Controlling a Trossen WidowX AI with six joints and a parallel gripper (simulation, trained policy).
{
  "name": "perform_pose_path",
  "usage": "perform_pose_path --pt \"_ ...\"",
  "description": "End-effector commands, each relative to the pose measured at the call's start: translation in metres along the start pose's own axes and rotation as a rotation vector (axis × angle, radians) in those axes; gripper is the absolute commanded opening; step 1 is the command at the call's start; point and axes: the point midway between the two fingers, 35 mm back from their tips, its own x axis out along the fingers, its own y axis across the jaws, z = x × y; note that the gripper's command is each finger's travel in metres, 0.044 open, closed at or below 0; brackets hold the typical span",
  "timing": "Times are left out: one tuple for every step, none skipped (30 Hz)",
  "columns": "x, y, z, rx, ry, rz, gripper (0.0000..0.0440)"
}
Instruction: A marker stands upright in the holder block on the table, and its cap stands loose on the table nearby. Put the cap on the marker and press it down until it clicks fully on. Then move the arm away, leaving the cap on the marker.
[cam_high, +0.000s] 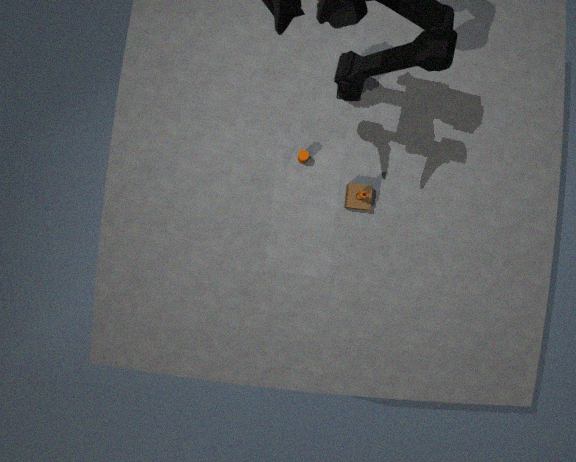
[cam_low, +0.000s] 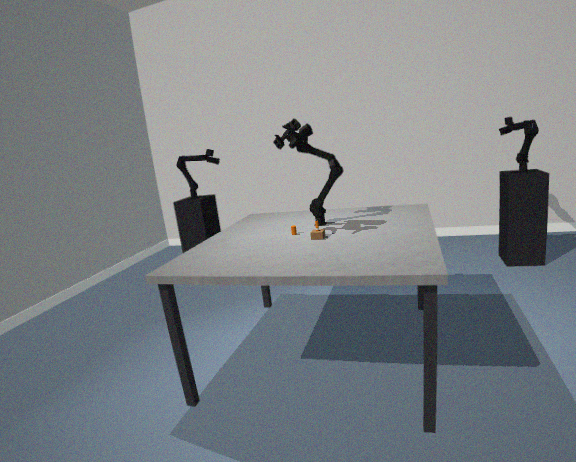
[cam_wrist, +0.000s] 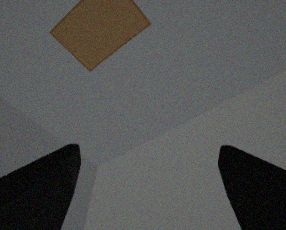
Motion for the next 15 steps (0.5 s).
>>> perform_pose_path --pt "0.001 0.0 0.002 0.013 -0.013 0.002 0.0311" --pt "0.002 0.0 0.002 0.021 -0.016 0.003 0.0313" --pt "0.002 0.001 0.002 0.029 -0.019 0.004 0.0315" --pt "0.003 0.002 0.003 0.038 -0.022 0.005 0.0316" --pt "0.003 0.003 0.003 0.046 -0.026 0.006 0.0317" --pt "0.004 0.004 0.004 0.054 -0.029 0.007 0.0319" --pt "0.004 0.004 0.004 0.063 -0.032 0.008 0.032" --pt "0.004 0.005 0.004 0.071 -0.036 0.009 0.0321" --pt "0.005 0.006 0.005 0.08 -0.039 0.01 0.0322" --pt "0.005 0.007 0.005 0.088 -0.042 0.011 0.0322" --pt "0.006 0.008 0.006 0.097 -0.046 0.012 0.0323" --pt "0.006 0.009 0.006 0.105 -0.049 0.012 0.0324" --pt "0.007 0.01 0.007 0.114 -0.052 0.013 0.0324" --pt "0.007 0.011 0.007 0.122 -0.056 0.014 0.0324" --pt "0.008 0.012 0.008 0.131 -0.059 0.015 0.0324"
